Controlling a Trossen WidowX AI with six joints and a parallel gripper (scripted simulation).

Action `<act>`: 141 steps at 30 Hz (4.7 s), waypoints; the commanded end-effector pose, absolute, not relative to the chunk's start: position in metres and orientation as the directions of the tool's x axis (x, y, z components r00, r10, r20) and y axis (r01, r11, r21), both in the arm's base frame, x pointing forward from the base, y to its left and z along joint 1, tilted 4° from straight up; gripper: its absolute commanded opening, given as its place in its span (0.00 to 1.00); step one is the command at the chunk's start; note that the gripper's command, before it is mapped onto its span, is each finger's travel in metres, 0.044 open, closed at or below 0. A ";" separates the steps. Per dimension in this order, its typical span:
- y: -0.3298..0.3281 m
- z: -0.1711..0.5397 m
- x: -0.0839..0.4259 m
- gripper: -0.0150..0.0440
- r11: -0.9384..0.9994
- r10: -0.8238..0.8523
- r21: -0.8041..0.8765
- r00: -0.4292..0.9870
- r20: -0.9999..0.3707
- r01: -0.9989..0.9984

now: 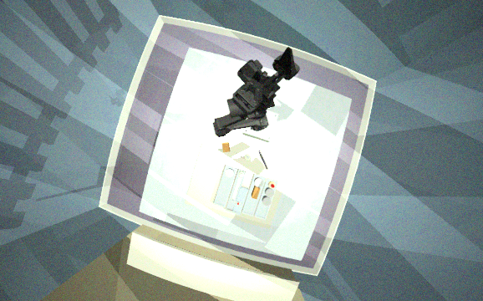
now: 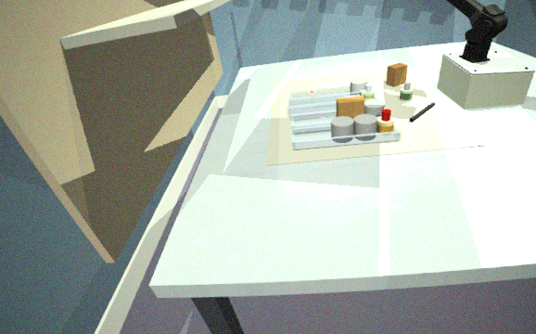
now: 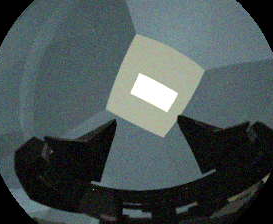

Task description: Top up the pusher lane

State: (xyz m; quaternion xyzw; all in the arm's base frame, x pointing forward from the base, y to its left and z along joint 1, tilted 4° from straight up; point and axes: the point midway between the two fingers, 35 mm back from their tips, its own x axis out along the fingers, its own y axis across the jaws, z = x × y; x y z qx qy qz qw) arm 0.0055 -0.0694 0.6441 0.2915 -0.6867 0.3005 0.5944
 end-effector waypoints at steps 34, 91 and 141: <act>0.259 0.360 0.222 1.00 0.518 0.805 -0.426 0.591 -0.051 -0.742; -0.027 -0.030 0.210 1.00 0.979 0.066 0.063 -0.010 -0.998 0.192; -0.024 -0.007 0.217 0.25 0.979 0.066 0.063 -0.009 -0.998 0.192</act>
